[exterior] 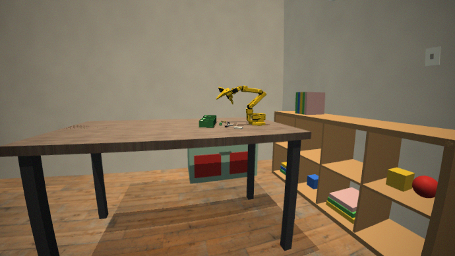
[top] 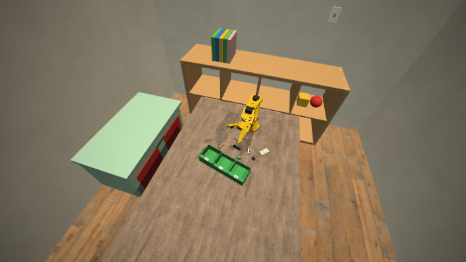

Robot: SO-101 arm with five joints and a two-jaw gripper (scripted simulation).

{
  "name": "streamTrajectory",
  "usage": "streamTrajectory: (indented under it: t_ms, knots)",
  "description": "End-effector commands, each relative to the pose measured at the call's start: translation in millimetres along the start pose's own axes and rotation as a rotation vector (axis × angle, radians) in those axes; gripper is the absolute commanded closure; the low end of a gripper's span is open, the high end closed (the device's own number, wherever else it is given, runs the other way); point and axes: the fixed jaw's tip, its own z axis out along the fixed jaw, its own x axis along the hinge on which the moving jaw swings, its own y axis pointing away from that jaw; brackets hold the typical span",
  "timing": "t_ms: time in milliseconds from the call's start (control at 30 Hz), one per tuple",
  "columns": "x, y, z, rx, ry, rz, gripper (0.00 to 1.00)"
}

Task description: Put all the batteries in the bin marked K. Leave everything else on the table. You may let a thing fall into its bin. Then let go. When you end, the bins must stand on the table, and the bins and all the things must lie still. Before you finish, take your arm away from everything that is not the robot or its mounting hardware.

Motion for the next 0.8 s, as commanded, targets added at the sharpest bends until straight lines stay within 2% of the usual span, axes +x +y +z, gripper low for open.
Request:
streamTrajectory:
  t_ms: [0,533,767]
  knots:
    - [-0.3,0.4,-0.5,-0.002,-0.001,0.001,0.00]
    - [-0.3,0.4,-0.5,-0.002,-0.001,0.001,0.00]
    - [3.3,-2.8,0.4,0.022,0.022,-0.028,0.00]
